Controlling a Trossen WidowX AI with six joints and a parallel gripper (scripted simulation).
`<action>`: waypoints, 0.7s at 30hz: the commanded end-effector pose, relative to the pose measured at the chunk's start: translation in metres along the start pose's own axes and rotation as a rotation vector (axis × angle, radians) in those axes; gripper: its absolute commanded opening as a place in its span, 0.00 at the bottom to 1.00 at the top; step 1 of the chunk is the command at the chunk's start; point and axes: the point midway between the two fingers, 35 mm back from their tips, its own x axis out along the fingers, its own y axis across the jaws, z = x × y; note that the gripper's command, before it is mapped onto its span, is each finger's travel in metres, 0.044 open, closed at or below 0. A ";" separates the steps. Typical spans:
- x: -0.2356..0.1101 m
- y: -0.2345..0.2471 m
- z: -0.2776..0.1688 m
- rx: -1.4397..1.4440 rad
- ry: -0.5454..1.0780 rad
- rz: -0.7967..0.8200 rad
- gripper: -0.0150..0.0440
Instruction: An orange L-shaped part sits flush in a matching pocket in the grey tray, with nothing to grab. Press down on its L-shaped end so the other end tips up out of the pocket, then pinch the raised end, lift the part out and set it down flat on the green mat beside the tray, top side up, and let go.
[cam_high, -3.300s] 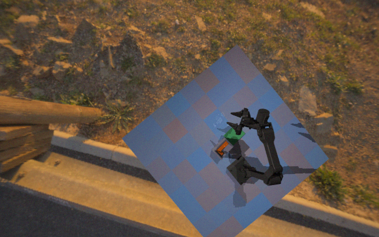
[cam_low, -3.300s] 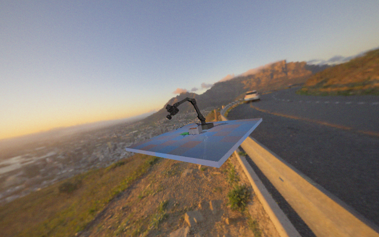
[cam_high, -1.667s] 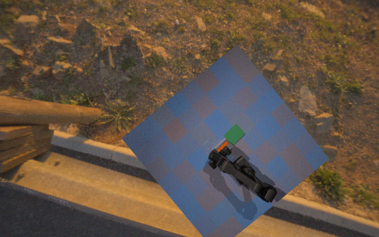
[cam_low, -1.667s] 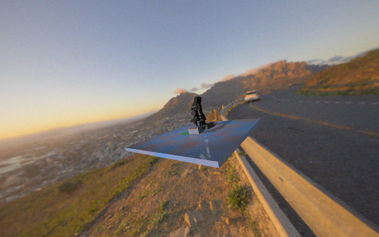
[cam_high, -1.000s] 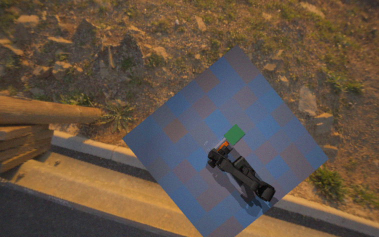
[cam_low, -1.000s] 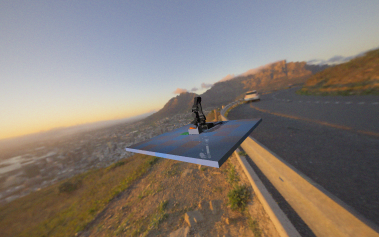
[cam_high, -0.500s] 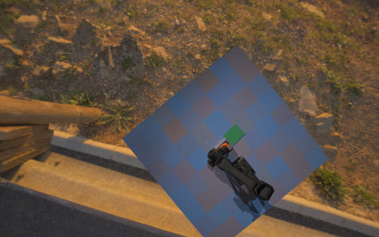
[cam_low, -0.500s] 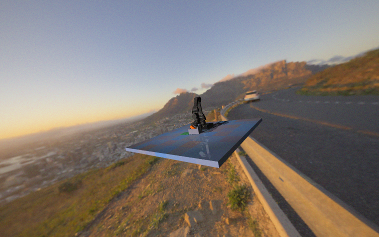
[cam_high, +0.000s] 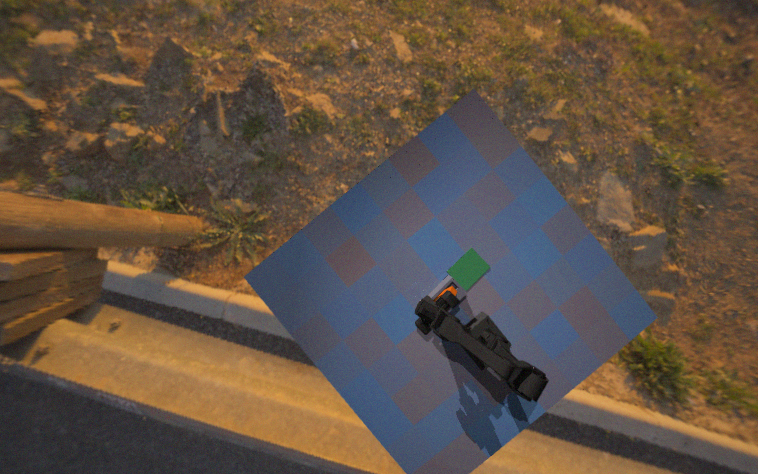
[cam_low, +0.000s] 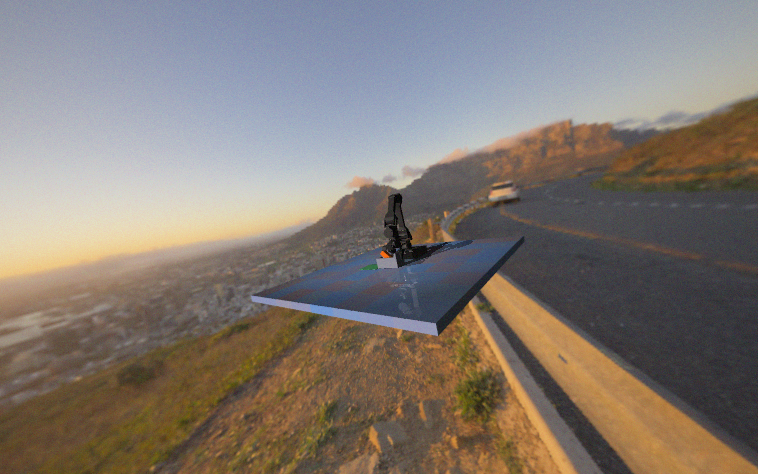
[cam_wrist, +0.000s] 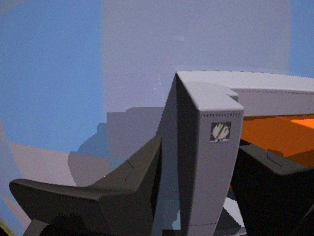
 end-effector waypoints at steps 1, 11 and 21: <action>0.000 0.000 0.000 0.000 0.000 0.000 0.56; -0.008 0.006 -0.001 0.004 0.005 -0.007 0.56; -0.036 0.008 0.002 0.005 0.007 -0.011 0.56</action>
